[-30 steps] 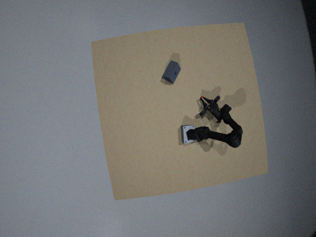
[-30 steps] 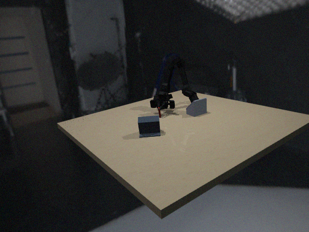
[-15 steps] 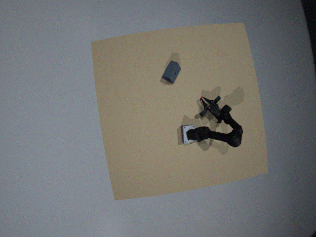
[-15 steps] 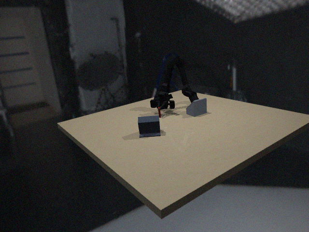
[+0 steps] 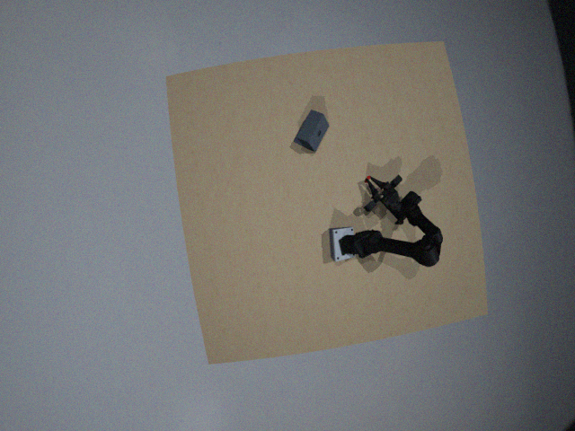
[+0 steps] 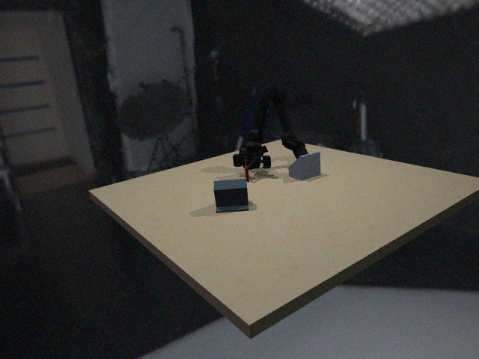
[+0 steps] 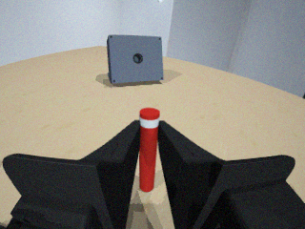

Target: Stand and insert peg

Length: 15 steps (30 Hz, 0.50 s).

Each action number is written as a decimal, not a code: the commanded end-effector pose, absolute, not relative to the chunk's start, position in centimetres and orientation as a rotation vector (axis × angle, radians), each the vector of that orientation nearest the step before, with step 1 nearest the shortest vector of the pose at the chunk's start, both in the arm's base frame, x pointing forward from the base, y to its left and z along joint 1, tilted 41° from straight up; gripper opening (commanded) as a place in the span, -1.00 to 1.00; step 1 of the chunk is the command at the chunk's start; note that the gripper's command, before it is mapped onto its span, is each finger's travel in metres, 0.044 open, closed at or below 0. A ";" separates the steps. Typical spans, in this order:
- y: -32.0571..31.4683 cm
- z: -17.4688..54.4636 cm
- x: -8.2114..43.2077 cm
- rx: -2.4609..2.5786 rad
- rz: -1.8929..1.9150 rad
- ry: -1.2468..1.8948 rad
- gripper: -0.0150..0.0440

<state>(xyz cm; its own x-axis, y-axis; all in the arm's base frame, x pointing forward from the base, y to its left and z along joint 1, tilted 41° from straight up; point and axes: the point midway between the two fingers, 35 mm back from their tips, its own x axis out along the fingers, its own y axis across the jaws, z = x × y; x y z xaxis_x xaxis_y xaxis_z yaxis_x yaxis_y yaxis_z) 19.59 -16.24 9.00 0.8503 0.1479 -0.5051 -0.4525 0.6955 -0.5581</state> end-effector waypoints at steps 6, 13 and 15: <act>-16.5 8.9 19.4 -0.733 0.349 0.444 -0.33; -16.6 9.0 19.3 -0.737 0.351 0.437 -0.33; -16.6 9.0 19.3 -0.738 0.352 0.435 -0.33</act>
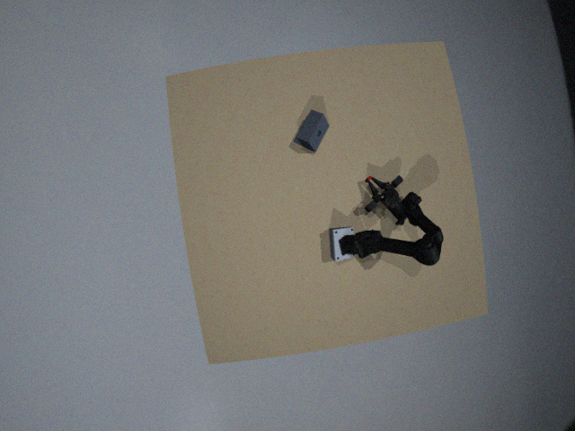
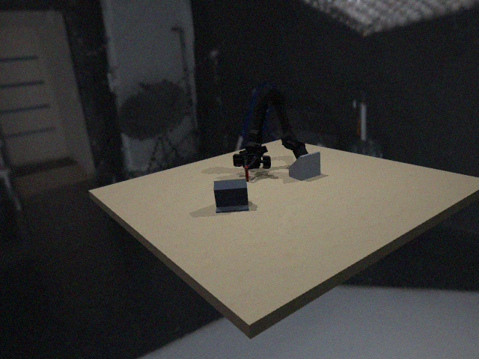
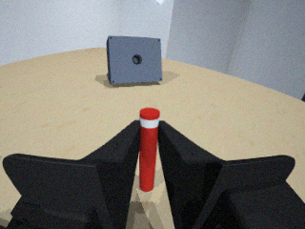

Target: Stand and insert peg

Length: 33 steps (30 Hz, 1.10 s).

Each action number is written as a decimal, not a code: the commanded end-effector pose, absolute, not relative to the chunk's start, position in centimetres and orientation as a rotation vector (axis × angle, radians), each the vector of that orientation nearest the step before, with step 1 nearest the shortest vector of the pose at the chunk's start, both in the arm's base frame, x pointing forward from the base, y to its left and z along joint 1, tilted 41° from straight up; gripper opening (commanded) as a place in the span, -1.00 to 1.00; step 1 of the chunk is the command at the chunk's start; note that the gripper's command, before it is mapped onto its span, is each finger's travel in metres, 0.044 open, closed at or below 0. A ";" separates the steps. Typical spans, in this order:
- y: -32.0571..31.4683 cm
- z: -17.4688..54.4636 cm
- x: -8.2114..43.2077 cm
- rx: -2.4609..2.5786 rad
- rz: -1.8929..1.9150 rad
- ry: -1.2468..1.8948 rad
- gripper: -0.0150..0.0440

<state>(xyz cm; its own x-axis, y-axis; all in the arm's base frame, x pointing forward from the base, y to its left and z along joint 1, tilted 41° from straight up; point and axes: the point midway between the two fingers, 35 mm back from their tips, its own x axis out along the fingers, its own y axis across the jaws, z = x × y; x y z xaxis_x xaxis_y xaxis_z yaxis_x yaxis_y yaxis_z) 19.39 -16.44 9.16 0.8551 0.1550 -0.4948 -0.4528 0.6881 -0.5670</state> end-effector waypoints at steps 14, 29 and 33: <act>-16.8 9.2 19.1 -0.745 0.356 0.421 -0.33; -17.1 9.4 19.0 -0.751 0.359 0.407 -0.33; -17.1 9.4 19.0 -0.752 0.360 0.403 -0.33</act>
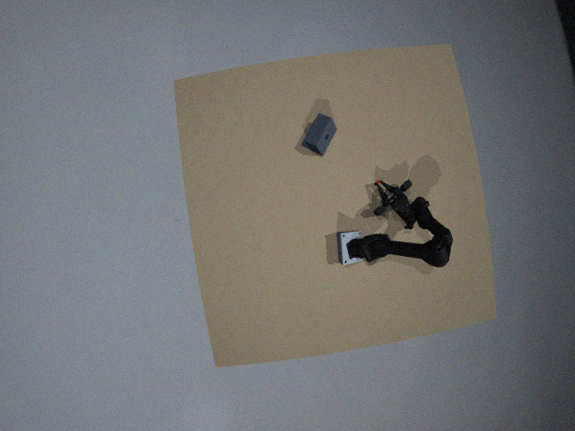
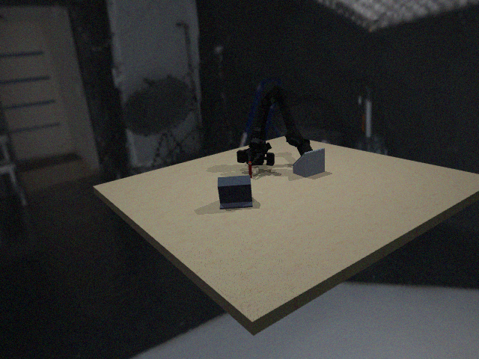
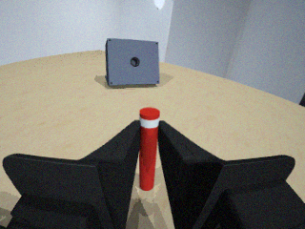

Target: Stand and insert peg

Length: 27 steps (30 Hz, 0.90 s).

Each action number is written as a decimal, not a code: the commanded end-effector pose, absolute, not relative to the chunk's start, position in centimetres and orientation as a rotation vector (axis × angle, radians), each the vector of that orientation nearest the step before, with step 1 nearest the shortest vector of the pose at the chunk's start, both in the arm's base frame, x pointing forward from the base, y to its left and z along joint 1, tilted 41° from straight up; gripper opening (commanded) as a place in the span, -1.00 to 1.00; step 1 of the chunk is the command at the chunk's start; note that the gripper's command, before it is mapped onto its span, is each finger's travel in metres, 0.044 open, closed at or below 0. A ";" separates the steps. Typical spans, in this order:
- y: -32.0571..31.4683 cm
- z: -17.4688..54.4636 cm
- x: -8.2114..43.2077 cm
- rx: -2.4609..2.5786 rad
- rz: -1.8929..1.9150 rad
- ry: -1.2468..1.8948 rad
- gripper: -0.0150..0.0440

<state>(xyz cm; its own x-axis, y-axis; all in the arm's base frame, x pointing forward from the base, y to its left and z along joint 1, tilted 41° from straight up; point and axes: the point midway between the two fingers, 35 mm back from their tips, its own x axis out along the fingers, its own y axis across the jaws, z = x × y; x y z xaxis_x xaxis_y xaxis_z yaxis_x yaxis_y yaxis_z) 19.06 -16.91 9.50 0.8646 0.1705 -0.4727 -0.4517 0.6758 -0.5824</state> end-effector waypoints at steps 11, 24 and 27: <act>-17.3 9.5 18.9 -0.756 0.362 0.394 -0.33; -17.5 9.6 18.9 -0.758 0.364 0.382 -0.33; -17.6 9.7 18.9 -0.759 0.365 0.380 -0.33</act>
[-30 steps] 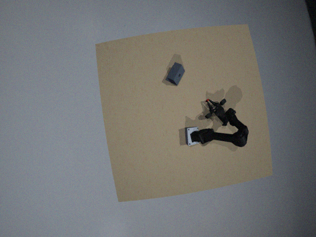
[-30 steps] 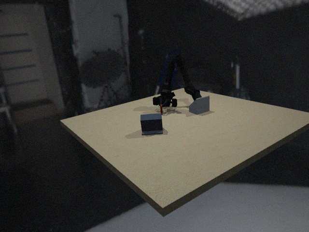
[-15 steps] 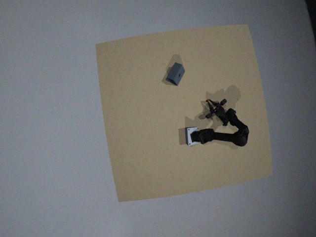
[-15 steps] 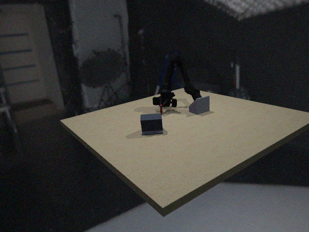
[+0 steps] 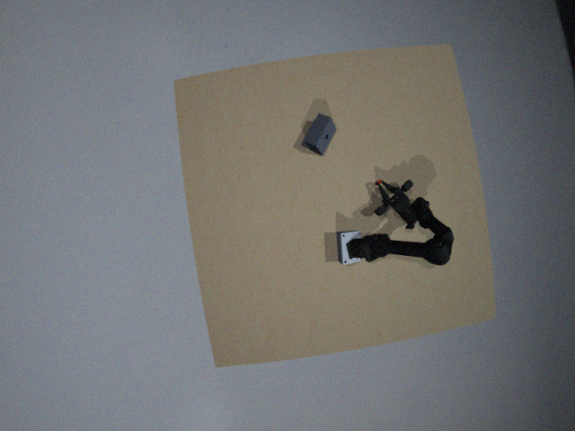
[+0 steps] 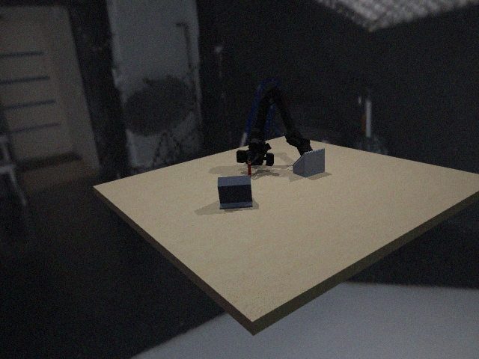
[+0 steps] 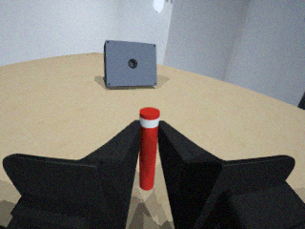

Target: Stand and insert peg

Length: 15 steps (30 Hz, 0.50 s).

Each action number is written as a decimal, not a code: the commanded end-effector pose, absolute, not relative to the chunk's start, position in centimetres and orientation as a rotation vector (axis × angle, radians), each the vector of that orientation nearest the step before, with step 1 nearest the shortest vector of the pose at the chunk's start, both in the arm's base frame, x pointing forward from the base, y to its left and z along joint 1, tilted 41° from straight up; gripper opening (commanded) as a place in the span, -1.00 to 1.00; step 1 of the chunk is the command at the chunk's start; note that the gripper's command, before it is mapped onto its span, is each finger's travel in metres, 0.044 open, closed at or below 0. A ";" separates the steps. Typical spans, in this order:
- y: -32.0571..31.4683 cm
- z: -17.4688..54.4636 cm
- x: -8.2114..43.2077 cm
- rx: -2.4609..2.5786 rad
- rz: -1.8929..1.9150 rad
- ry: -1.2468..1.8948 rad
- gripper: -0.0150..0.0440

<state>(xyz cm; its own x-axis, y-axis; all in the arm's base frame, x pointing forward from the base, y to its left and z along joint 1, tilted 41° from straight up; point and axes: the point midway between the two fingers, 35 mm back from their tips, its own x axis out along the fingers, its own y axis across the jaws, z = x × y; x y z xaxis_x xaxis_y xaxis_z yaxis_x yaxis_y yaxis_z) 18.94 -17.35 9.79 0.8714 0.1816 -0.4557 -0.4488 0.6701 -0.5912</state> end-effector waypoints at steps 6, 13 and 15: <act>-17.7 9.7 18.9 -0.759 0.365 0.375 -0.33; -17.6 9.9 18.9 -0.760 0.366 0.368 -0.30; -17.6 9.9 18.9 -0.760 0.366 0.367 -0.12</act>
